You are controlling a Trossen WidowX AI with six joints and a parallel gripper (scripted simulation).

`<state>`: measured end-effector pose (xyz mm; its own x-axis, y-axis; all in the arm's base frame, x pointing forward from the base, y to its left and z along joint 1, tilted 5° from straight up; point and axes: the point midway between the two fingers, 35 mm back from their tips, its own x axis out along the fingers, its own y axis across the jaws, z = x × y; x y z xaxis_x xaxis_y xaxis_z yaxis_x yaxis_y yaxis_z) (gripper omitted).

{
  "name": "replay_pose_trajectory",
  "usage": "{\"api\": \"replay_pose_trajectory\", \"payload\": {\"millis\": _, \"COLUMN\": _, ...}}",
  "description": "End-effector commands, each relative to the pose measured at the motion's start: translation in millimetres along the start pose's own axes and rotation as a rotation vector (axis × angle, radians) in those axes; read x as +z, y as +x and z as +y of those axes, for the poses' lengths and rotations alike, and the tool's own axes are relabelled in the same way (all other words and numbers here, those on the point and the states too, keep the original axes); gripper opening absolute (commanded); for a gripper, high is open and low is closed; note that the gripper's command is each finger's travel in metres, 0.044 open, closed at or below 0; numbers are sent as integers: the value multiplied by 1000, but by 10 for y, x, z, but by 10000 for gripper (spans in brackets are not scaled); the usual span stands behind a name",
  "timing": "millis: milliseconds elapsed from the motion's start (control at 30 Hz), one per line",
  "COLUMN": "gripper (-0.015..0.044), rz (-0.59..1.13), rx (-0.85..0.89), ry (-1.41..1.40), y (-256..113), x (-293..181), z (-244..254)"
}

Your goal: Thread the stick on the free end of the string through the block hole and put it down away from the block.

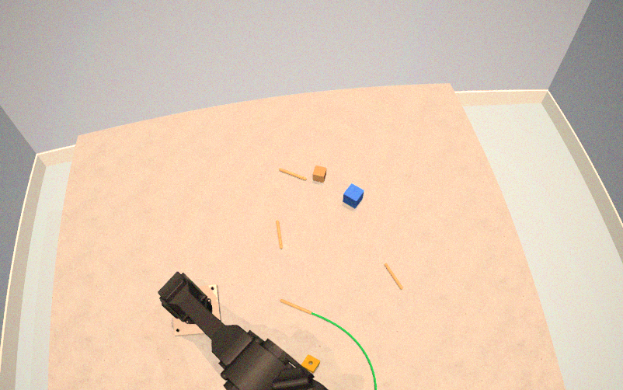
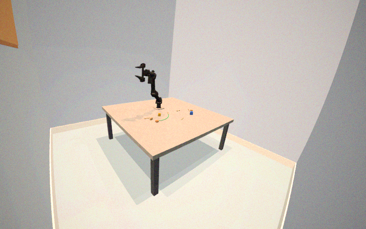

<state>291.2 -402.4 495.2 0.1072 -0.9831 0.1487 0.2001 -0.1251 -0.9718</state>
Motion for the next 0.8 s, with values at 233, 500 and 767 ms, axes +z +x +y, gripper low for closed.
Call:
{"api": "replay_pose_trajectory", "payload": {"millis": 233, "gripper": 440, "rz": 46, "rx": -156, "ry": 12, "y": -8, "x": -506, "z": -613}}
{"api": "replay_pose_trajectory", "payload": {"millis": 500, "gripper": 440, "rz": 139, "rx": -406, "ry": 26, "y": -287, "x": -1251, "z": -1515}}
{"api": "replay_pose_trajectory", "payload": {"millis": 767, "gripper": 440, "rz": 240, "rx": -654, "ry": -52, "y": -798, "x": -1819, "z": -2264}}
